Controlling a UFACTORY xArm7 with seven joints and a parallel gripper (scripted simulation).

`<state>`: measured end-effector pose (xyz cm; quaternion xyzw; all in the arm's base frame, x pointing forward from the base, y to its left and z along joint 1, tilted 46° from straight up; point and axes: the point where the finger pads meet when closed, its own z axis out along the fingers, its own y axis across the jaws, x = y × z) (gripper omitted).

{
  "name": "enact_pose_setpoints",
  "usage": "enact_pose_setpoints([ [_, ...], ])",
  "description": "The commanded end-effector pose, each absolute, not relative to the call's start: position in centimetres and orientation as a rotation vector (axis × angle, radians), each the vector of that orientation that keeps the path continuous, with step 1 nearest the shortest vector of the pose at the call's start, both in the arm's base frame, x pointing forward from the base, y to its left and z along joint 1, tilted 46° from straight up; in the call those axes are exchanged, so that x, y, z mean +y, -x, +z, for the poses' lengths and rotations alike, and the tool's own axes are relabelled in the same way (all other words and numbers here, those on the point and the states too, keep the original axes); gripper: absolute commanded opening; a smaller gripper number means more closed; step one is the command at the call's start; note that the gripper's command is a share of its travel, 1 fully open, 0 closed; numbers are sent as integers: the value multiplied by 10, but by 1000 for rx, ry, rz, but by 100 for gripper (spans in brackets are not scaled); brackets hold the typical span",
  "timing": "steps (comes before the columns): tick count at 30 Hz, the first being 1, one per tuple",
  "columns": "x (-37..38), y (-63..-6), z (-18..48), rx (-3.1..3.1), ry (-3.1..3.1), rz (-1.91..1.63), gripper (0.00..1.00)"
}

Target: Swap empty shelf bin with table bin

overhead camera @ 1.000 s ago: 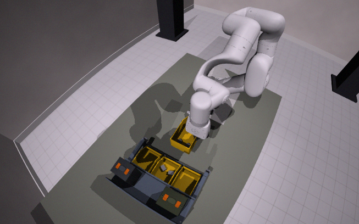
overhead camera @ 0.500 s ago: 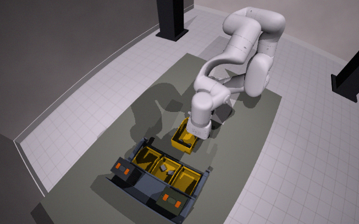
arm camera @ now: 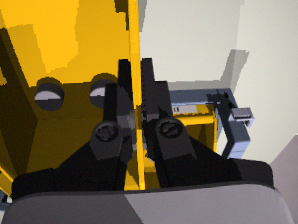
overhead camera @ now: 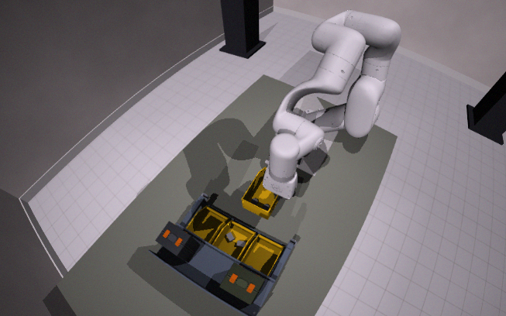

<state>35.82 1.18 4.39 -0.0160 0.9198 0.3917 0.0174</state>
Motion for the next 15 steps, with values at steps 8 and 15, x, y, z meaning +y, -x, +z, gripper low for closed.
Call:
enact_pose_setpoints([
  [8, 29, -360, 26, 2856, 46, 1213, 0],
  [15, 44, -361, 12, 2856, 46, 1213, 0],
])
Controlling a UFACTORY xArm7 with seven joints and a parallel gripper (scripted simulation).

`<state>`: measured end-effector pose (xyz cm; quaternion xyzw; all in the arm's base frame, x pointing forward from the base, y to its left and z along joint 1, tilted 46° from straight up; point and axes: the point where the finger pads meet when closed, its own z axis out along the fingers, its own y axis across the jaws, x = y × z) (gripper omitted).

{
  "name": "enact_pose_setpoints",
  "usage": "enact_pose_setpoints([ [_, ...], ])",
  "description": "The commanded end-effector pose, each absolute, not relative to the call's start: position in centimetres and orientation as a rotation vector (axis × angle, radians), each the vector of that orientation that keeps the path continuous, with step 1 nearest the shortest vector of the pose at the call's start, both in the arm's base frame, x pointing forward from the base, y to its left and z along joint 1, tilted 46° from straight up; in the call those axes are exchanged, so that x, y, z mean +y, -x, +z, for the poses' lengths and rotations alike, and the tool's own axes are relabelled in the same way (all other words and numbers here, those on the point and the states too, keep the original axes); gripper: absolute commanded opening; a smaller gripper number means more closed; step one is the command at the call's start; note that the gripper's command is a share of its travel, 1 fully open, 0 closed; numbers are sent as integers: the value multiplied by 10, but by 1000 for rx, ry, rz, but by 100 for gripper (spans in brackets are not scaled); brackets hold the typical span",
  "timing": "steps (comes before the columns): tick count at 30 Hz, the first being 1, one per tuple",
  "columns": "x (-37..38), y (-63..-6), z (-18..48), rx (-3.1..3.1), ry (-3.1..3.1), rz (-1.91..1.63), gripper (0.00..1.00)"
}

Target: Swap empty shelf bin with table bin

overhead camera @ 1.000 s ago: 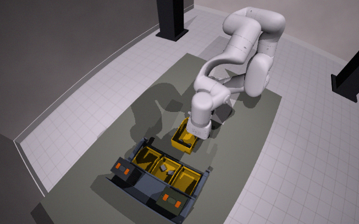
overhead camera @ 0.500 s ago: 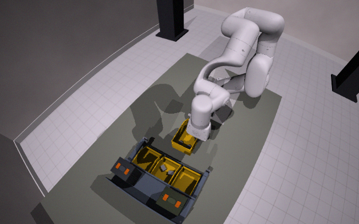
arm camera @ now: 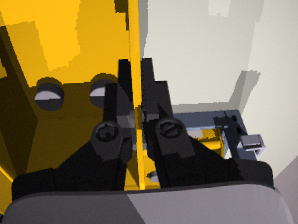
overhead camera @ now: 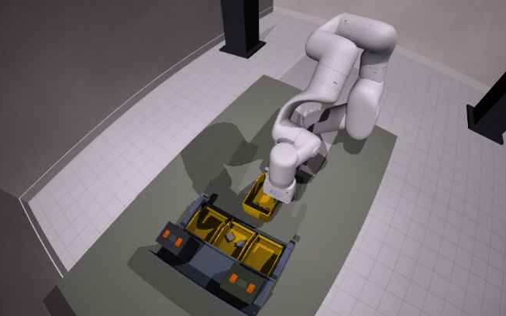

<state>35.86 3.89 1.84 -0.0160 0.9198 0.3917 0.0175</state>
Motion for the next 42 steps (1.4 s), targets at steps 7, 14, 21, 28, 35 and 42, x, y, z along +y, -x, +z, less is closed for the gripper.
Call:
enact_pose_setpoints([
  [7, 51, -361, 5, 2856, 46, 1213, 0],
  [14, 56, -361, 0, 2856, 46, 1213, 0],
  [21, 56, -361, 0, 2856, 46, 1213, 0],
  [28, 56, -361, 0, 2856, 46, 1213, 0],
  [35, 57, -361, 0, 2856, 46, 1213, 0],
  [42, 59, -362, -3, 2856, 46, 1213, 0],
])
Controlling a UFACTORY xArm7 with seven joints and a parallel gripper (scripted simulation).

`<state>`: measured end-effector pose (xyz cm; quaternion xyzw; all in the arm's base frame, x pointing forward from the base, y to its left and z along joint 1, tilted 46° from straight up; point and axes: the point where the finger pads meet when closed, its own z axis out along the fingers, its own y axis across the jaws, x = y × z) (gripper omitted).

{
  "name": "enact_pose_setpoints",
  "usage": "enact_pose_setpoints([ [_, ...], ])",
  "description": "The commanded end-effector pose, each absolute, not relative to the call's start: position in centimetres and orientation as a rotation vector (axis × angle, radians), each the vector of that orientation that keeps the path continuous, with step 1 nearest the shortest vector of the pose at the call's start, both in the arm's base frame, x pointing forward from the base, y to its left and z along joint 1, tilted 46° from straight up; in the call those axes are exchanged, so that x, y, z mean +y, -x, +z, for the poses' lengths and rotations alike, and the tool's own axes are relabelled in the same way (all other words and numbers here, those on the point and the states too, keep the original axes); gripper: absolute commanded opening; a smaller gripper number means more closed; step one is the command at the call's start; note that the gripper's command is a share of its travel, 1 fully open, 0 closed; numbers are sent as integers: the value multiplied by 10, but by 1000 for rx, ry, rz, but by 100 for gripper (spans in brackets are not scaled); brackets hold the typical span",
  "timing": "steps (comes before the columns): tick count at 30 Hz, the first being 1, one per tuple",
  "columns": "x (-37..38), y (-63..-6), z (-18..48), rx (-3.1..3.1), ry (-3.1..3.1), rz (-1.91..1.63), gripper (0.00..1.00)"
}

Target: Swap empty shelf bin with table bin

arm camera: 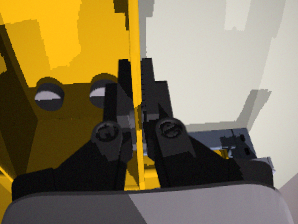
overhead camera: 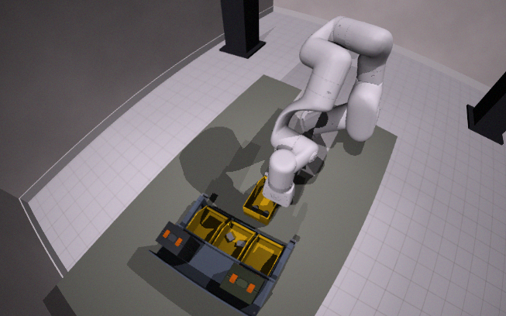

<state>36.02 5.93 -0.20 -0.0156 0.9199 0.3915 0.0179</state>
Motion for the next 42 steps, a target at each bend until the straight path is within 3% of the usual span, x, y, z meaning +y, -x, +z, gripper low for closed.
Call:
enact_pose_setpoints([
  [1, 60, -362, -4, 2856, 46, 1213, 0],
  [19, 61, -362, -5, 2856, 46, 1213, 0],
  [20, 61, -362, -5, 2856, 46, 1213, 26],
  [42, 61, -362, -5, 2856, 46, 1213, 26],
])
